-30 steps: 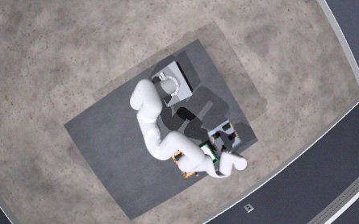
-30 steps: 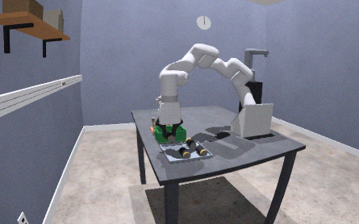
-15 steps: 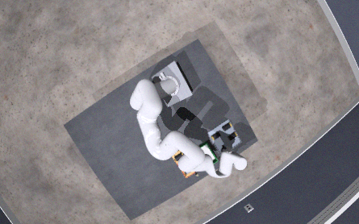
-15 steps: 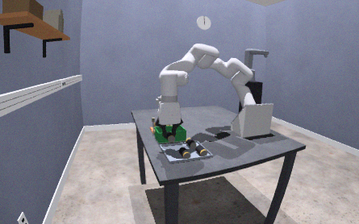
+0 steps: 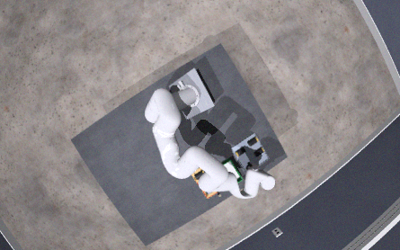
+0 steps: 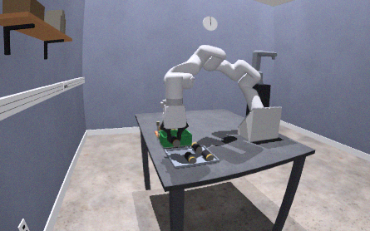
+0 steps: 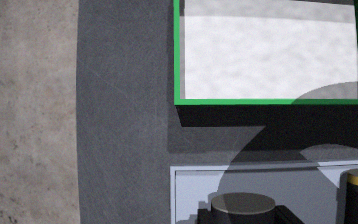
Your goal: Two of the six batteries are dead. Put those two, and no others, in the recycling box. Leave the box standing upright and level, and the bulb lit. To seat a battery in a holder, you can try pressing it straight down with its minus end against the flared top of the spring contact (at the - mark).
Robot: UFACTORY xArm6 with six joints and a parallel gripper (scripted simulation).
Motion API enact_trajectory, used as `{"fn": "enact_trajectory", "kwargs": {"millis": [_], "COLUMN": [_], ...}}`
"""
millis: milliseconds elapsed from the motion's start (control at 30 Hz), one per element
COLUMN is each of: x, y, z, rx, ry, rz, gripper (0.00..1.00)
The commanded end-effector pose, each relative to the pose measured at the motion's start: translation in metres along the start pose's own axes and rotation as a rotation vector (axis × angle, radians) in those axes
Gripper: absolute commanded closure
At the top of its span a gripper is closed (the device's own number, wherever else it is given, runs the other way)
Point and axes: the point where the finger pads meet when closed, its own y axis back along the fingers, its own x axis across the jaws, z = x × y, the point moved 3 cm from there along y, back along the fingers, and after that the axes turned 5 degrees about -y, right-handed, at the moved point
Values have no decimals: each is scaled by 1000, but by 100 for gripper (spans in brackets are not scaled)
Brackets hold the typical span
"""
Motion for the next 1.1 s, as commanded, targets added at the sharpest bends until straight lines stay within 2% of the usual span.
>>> {"fn": "enact_trajectory", "kwargs": {"millis": [0,100,300,500,967,1000,1067], "x": [-1,-1,-2,-2,-2,-2,-2], "y": [2,-2,-28,-41,-43,-43,-43], "z": [0,0,0,0,0,0,0], "rx": [-2,-2,-2,-2,-2,-2,-2], "ry": [-1,-1,-1,-1,-1,-1,-1], "rz": [-4,-4,-4,-4,-4,-4,-4], "gripper": [72,72,72,72,72,49,49]}}
